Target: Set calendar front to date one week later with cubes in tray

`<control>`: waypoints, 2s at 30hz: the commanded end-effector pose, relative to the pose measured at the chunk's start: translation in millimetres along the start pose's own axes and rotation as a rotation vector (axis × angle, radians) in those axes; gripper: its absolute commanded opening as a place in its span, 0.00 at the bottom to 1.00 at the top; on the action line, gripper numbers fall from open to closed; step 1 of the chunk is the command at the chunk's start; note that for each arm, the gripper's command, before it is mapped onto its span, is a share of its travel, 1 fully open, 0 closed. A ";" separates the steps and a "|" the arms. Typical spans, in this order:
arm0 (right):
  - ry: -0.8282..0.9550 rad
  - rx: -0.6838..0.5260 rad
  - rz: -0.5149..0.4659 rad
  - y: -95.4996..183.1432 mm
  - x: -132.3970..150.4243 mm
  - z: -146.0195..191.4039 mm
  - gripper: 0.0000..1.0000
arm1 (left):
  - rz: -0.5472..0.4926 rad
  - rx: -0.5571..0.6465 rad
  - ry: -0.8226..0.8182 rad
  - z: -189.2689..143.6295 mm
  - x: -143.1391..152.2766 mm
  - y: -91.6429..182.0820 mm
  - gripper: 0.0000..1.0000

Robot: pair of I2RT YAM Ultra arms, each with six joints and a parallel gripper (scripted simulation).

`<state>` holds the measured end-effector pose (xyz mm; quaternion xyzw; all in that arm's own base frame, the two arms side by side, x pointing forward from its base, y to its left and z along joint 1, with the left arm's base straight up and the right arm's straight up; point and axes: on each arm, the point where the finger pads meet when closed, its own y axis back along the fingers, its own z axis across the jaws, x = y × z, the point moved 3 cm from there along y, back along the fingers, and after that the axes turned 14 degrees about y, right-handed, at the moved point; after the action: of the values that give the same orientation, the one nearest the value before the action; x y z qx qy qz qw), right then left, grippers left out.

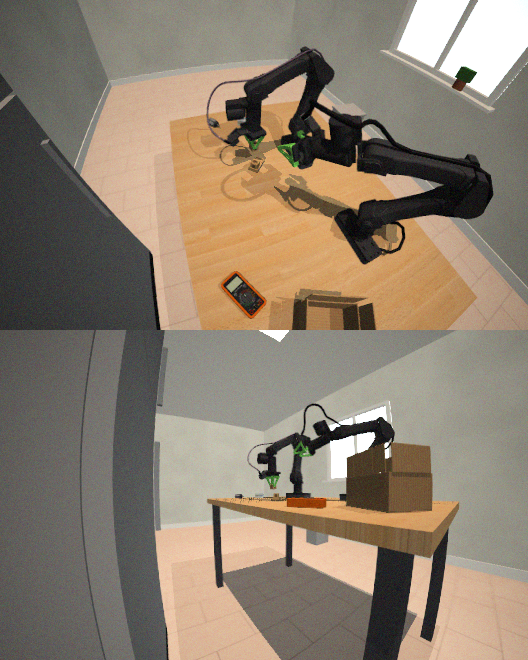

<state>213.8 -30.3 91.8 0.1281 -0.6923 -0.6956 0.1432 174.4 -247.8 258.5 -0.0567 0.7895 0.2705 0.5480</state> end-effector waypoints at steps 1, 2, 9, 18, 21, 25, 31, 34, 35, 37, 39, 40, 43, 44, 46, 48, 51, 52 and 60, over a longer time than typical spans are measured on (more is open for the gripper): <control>0.159 0.018 -0.026 10.2 -4.0 -1.7 0.27 | -0.059 0.012 -0.021 -3.0 -14.7 6.4 1.00; 0.209 0.024 -0.033 10.2 -5.5 -3.5 0.27 | -0.059 0.012 -0.021 -3.0 -14.7 6.4 1.00; 0.513 0.020 -0.016 10.2 -4.8 -3.0 0.27 | -0.059 0.012 -0.021 -3.0 -14.7 6.4 1.00; 0.621 0.021 -0.012 10.2 -6.1 -2.5 0.27 | -0.059 0.012 -0.021 -3.0 -14.7 6.4 1.00; 0.601 0.014 -0.007 10.2 -4.7 -1.3 0.27 | -0.059 0.012 -0.021 -3.0 -14.7 6.4 1.00; 0.574 -0.002 0.009 6.5 10.5 14.3 0.27 | -0.059 0.012 -0.021 -3.0 -14.7 6.4 1.00; 0.593 0.004 0.004 6.4 20.2 28.9 0.27 | -0.059 0.012 -0.021 -3.0 -14.7 6.4 1.00; 0.608 0.023 -0.017 9.2 15.3 27.6 0.27 | -0.059 0.012 -0.021 -3.0 -14.7 6.4 1.00; 0.608 0.023 -0.017 9.2 15.3 27.6 0.27 | -0.059 0.012 -0.021 -3.0 -14.7 6.4 1.00; 0.608 0.037 -0.032 9.1 11.2 25.7 0.27 | -0.059 0.012 -0.021 -3.0 -14.7 6.4 1.00; 0.608 0.029 -0.023 2.9 12.4 26.2 0.27 | -0.059 0.012 -0.021 -3.0 -14.7 6.4 1.00; 0.608 0.031 -0.026 1.5 11.7 25.9 0.27 | -0.059 0.012 -0.021 -3.0 -14.7 6.4 1.00; 0.608 0.037 -0.031 -4.1 10.1 25.1 0.27 | -0.059 0.012 -0.021 -3.0 -14.7 6.4 1.00; 0.608 0.038 -0.033 -6.4 9.7 24.9 0.27 | -0.059 0.012 -0.021 -3.0 -14.7 6.4 1.00; 0.608 0.039 -0.034 -11.3 9.2 24.7 0.27 | -0.059 0.012 -0.021 -3.0 -14.7 6.4 1.00; 0.608 0.033 -0.028 -18.2 9.4 24.8 0.27 | -0.059 0.012 -0.021 -3.0 -14.7 6.4 1.00; 0.608 0.032 -0.026 -23.3 9.7 25.0 0.27 | -0.059 0.012 -0.021 -3.0 -14.7 6.4 1.00; 0.608 0.032 -0.026 -23.3 9.7 25.0 0.27 | -0.059 0.012 -0.021 -3.0 -14.7 6.4 1.00; 0.608 0.008 -0.001 -35.3 16.1 28.0 0.27 | -0.059 0.012 -0.021 -3.0 -14.7 6.4 1.00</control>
<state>185.2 -13.4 60.0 0.3285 -0.6230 -0.6225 0.3412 174.4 -247.8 258.5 -0.0567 0.7895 0.2705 0.5480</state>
